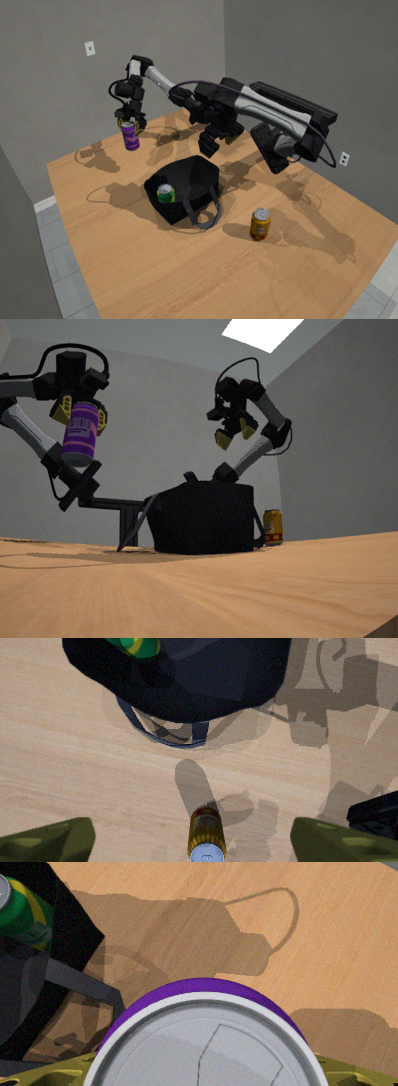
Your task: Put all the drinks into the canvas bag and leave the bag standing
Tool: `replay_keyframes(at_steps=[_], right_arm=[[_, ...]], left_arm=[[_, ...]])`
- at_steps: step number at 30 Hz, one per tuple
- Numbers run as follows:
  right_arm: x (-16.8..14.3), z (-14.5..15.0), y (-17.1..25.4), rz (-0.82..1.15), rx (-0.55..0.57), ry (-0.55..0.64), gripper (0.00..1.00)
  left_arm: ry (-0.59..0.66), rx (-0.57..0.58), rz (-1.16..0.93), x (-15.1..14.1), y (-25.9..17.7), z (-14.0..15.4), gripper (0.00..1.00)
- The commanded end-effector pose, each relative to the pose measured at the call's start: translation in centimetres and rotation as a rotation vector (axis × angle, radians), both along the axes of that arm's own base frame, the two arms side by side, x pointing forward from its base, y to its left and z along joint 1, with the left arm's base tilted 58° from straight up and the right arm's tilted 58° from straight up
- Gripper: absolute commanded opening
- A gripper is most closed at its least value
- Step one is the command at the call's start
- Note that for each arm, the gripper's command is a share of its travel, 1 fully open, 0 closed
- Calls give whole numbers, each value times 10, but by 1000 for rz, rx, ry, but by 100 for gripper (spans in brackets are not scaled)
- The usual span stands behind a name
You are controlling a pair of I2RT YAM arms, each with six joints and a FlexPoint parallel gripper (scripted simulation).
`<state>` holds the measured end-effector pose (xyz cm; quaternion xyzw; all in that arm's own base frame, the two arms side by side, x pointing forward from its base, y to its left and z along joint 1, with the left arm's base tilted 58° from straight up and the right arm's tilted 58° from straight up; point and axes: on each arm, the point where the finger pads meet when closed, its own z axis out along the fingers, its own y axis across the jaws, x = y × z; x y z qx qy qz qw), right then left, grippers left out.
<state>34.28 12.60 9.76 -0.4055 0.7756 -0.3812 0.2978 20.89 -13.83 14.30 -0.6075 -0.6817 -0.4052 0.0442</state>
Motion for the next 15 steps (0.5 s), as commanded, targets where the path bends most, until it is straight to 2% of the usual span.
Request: replay_keyframes(at_steps=[1, 8, 10, 15], right_arm=[[6, 5, 30, 26, 83, -90, 67], [5, -8, 44, 22, 98, -98, 67], [6, -8, 50, 59, 107, -68, 67], [-2, -14, 42, 72, 78, -47, 67]], left_arm=[[-5, -29, -11, 0, -9, 6, 100], [-5, -29, -11, 0, -9, 6, 100], [-5, -29, -11, 0, -9, 6, 100], [-5, -29, -11, 0, -9, 6, 100]])
